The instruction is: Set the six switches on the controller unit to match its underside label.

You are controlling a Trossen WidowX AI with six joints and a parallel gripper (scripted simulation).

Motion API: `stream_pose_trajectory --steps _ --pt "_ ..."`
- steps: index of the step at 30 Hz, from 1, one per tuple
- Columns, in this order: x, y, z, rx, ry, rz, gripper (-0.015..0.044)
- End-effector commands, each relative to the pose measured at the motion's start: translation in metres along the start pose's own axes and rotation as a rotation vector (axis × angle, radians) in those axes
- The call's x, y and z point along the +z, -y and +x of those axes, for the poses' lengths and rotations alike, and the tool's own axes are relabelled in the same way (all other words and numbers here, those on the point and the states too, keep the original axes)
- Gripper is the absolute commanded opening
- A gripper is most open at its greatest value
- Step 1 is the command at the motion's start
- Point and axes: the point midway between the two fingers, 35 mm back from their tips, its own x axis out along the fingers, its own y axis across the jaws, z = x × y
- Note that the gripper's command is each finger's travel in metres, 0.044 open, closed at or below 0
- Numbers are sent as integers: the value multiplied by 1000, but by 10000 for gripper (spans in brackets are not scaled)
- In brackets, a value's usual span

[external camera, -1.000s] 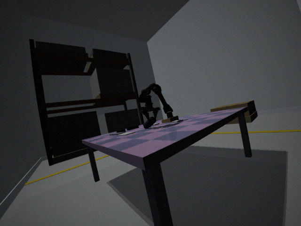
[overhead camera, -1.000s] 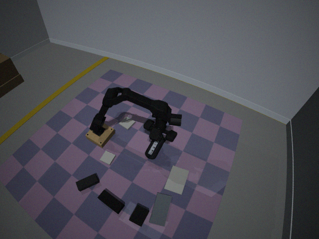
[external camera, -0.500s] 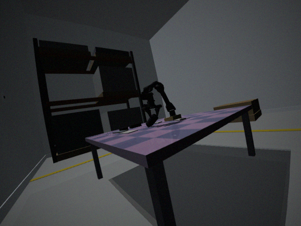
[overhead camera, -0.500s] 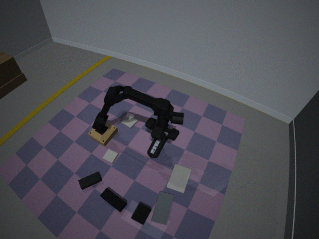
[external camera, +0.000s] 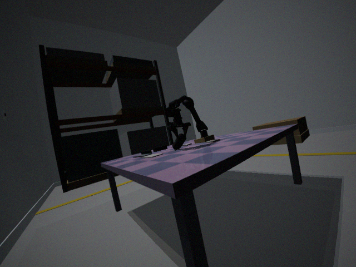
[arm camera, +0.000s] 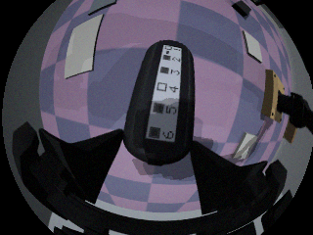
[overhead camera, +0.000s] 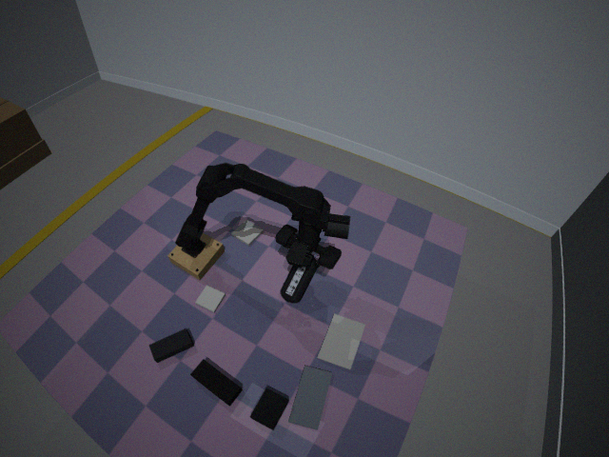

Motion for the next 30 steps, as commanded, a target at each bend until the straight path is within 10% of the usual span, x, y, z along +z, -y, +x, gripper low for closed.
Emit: stream_pose_trajectory --steps 1,30 --pt "6 -1 -2 -2 6 3 336" --pt "25 -1 -16 -2 8 3 336"
